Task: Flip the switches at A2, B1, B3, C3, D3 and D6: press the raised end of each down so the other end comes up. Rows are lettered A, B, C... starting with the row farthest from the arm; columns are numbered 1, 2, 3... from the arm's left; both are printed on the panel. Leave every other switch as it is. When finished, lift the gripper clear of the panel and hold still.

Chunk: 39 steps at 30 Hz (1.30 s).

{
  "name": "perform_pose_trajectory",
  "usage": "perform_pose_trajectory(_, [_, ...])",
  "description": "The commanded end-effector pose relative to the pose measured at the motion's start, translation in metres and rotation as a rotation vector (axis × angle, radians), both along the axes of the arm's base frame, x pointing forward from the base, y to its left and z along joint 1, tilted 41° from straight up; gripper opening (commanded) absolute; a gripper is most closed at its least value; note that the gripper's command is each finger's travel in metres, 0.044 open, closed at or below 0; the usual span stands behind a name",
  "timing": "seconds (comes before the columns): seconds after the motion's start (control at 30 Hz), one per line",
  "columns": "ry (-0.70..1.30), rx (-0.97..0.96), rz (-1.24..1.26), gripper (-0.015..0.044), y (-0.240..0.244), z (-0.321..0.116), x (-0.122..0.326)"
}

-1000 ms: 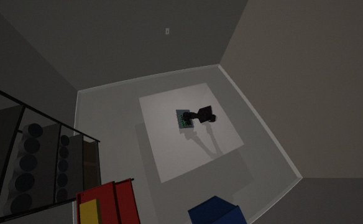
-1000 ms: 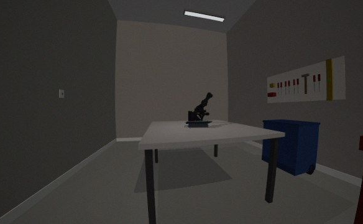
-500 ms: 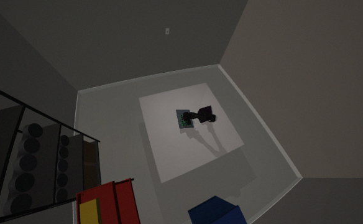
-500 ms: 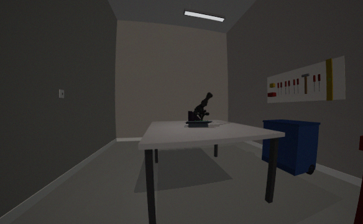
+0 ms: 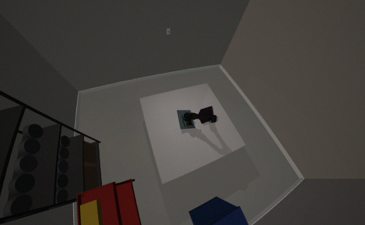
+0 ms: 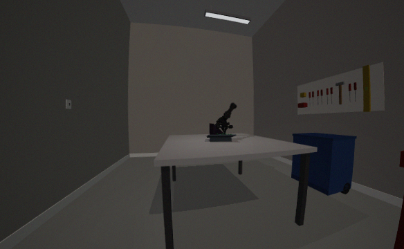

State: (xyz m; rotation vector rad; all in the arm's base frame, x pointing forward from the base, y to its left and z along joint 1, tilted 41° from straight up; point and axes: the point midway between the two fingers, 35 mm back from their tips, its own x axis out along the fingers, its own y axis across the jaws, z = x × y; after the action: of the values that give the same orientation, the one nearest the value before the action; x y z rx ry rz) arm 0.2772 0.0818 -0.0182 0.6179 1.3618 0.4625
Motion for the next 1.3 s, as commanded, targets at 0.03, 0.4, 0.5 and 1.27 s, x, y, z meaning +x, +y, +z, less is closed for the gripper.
perform_pose_trajectory(0.03, [0.006, -0.004, -0.003, 0.0000, 0.000, -0.002, -0.001])
perform_pose_trajectory(0.4, [0.006, -0.004, -0.003, 0.0000, 0.001, -0.003, -0.001])
perform_pose_trajectory(0.5, [0.006, -0.004, -0.003, 0.0000, 0.001, -0.003, -0.001])
perform_pose_trajectory(1.27, [0.026, -0.005, 0.014, 0.0000, -0.040, 0.045, -0.008])
